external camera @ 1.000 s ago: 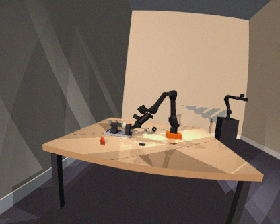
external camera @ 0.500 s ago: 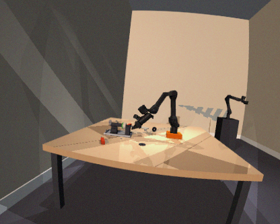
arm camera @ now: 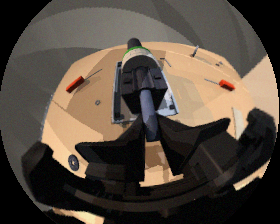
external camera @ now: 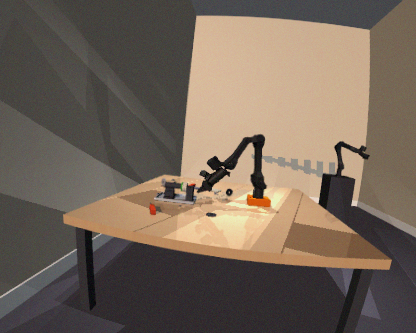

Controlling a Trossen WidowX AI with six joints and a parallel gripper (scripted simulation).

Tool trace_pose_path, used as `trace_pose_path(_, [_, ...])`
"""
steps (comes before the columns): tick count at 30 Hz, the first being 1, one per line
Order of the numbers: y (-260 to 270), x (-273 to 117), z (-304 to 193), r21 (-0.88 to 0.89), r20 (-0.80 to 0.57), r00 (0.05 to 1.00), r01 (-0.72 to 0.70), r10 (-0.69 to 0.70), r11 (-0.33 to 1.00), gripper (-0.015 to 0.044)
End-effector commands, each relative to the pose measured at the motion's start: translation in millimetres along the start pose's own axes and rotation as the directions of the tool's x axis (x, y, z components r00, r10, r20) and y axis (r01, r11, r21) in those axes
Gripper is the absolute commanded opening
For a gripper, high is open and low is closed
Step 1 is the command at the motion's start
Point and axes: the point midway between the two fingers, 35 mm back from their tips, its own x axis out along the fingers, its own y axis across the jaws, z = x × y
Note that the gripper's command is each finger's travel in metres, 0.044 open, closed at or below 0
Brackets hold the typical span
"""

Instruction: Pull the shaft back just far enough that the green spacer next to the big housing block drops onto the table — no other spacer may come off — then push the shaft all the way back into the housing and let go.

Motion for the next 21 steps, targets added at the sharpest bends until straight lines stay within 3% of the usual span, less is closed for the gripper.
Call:
trace_pose_path(1, [-0.3,-0.6,-0.6,0.003,-0.001,1.000,0.000,0.000,1.000,0.0000])
trace_pose_path(21, [-0.3,-2.4,-2.5,0.003,-0.001,1.000,0.000,0.000,1.000,0.0000])
